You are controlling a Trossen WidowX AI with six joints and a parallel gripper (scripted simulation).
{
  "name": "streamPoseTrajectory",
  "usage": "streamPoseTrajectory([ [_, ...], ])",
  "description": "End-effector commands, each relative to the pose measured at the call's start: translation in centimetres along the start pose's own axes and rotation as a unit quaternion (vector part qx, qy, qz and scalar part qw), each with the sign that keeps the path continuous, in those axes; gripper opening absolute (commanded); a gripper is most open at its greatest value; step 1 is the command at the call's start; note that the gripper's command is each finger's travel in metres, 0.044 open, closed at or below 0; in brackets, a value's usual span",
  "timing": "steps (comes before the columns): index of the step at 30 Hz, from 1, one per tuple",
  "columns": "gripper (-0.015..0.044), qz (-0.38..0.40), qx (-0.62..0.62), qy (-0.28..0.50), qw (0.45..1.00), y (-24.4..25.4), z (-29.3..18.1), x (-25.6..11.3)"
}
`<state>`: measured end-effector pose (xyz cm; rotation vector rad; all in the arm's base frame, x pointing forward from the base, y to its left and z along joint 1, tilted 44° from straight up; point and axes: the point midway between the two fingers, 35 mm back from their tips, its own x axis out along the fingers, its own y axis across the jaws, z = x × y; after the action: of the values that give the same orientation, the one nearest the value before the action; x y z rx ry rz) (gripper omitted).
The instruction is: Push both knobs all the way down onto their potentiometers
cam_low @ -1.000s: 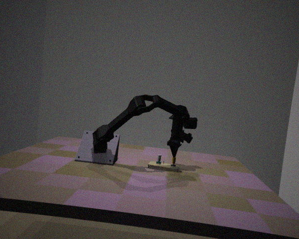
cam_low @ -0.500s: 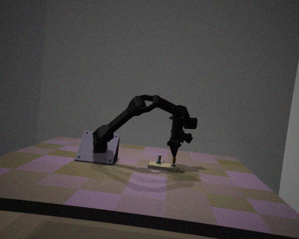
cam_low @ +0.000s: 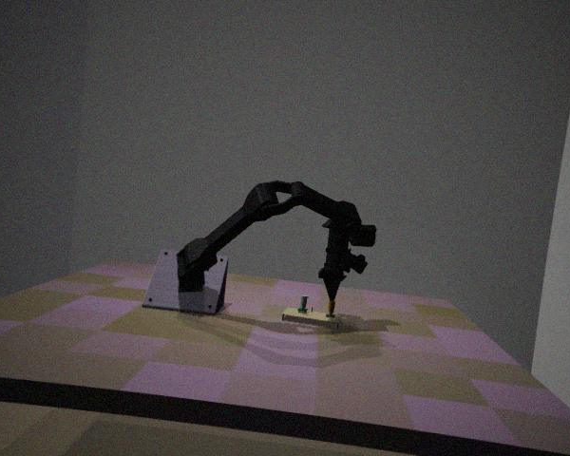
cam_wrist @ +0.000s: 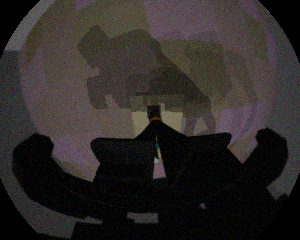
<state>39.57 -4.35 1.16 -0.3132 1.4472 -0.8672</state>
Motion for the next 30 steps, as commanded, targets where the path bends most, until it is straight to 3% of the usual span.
streamPoseTrajectory([
  [1,0.0,-0.003,0.004,0.003,1.0,-0.18,0.18,0.82],
  [30,0.0,-0.003,0.004,0.003,1.0,-0.16,0.2,0.09],
])
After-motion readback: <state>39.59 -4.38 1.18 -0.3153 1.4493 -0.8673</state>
